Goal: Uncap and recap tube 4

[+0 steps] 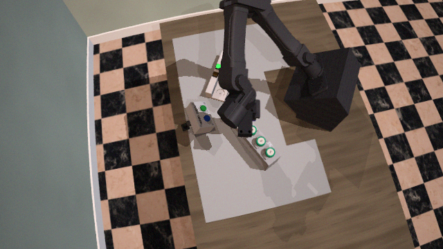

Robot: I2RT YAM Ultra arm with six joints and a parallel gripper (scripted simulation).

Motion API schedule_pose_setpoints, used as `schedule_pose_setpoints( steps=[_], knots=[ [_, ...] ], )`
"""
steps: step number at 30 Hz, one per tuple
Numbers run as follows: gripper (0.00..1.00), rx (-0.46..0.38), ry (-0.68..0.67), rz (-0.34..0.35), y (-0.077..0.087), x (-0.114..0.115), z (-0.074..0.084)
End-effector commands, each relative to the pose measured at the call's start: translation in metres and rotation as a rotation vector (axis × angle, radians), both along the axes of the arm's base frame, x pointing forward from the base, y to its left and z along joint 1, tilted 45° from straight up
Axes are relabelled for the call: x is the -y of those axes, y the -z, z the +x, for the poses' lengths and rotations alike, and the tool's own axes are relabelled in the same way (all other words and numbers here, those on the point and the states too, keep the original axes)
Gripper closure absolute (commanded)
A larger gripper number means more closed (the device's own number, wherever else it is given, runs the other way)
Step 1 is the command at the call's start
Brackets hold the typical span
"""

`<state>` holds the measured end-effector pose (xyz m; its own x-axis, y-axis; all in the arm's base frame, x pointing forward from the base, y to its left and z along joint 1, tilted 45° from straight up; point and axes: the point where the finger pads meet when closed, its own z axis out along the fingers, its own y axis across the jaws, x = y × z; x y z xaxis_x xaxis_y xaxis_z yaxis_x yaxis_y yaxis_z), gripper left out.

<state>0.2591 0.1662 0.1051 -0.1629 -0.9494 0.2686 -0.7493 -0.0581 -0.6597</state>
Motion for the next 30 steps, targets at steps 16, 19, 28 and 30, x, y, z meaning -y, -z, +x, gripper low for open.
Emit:
schedule_pose_setpoints(
  steps=[16,19,28,30],
  knots=[
    [1.0,0.007,-0.011,0.018,-0.0025,-0.0061,0.0022],
    [1.0,0.007,-0.011,0.018,-0.0016,-0.0057,0.0034],
    [1.0,0.007,-0.011,0.018,0.0003,-0.0049,0.0052],
    [1.0,0.007,-0.011,0.018,0.0008,-0.0047,0.0056]
  ],
)
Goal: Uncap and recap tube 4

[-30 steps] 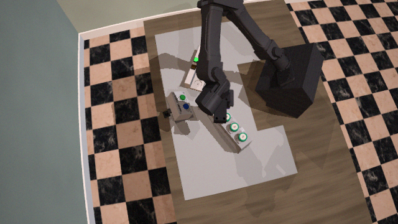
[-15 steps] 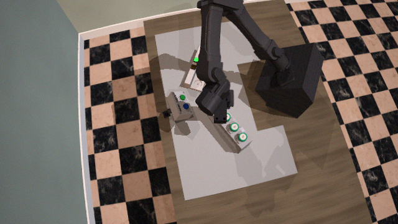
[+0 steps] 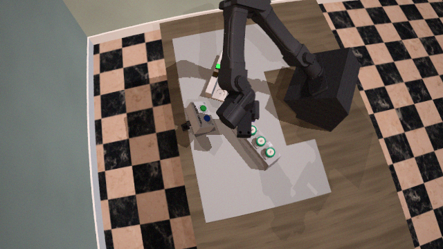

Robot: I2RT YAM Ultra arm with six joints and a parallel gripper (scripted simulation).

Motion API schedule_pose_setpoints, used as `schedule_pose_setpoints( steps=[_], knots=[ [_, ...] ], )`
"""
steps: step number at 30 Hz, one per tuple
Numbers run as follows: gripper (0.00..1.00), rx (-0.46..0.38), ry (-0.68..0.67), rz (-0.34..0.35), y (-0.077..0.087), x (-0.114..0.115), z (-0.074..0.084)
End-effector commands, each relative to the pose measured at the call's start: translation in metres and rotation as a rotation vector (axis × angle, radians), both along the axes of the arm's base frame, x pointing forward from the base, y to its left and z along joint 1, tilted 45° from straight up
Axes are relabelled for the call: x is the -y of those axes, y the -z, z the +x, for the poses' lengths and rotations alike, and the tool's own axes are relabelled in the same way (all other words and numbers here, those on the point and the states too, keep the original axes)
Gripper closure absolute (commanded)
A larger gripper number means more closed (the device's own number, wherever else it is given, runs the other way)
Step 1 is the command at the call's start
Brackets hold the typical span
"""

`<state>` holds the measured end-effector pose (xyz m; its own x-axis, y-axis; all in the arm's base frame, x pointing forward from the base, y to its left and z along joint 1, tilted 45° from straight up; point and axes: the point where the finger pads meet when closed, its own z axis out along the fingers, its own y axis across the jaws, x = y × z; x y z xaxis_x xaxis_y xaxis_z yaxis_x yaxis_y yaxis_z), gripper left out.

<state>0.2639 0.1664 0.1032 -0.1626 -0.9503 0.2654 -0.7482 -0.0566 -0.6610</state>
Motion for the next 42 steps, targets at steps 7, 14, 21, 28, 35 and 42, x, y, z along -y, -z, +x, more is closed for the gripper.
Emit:
schedule_pose_setpoints(
  steps=[7,14,21,28,35,42],
  knots=[
    [1.0,0.005,-0.011,0.015,-0.0004,-0.0035,0.0002],
    [1.0,0.005,-0.011,0.015,-0.0001,-0.0028,-0.0004],
    [1.0,0.005,-0.01,0.015,0.0002,-0.0019,-0.0013],
    [1.0,0.005,-0.01,0.014,0.0004,-0.0014,-0.0017],
    [1.0,0.005,-0.01,0.014,0.0005,-0.0007,-0.002],
    [1.0,0.005,-0.01,0.014,0.0023,0.0,-0.0002]
  ],
)
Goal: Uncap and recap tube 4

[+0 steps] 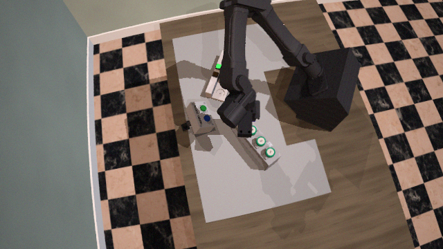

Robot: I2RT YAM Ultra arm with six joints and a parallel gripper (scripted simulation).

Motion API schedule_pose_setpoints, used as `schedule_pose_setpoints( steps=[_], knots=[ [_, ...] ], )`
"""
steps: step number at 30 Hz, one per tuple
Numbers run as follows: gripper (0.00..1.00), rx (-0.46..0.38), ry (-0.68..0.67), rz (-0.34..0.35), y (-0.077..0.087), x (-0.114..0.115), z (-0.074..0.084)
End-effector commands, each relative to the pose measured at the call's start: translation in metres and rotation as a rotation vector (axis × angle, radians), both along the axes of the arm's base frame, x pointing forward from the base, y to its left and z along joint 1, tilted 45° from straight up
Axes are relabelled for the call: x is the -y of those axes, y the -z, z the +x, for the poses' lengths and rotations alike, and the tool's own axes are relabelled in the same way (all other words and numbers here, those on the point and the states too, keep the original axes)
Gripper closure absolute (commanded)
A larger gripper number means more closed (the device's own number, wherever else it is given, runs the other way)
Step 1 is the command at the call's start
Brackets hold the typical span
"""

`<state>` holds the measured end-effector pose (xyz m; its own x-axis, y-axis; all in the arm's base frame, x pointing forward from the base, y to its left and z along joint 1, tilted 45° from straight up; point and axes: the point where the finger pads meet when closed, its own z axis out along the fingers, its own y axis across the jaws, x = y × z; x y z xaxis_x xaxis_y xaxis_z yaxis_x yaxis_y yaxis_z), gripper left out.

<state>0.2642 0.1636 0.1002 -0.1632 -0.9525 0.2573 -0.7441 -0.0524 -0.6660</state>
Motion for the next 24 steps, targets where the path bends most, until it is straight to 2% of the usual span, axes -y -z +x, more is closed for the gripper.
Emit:
schedule_pose_setpoints(
  steps=[1,16,17,24],
  knots=[
    [1.0,-0.001,-0.009,0.007,-0.0007,-0.0028,-0.0005],
    [1.0,-0.001,-0.009,0.007,-0.0009,-0.0033,0.0],
    [0.51,-0.001,-0.009,0.007,-0.0009,-0.0033,0.0],
    [0.51,-0.001,-0.009,0.007,-0.0009,-0.0033,0.0]
  ],
)
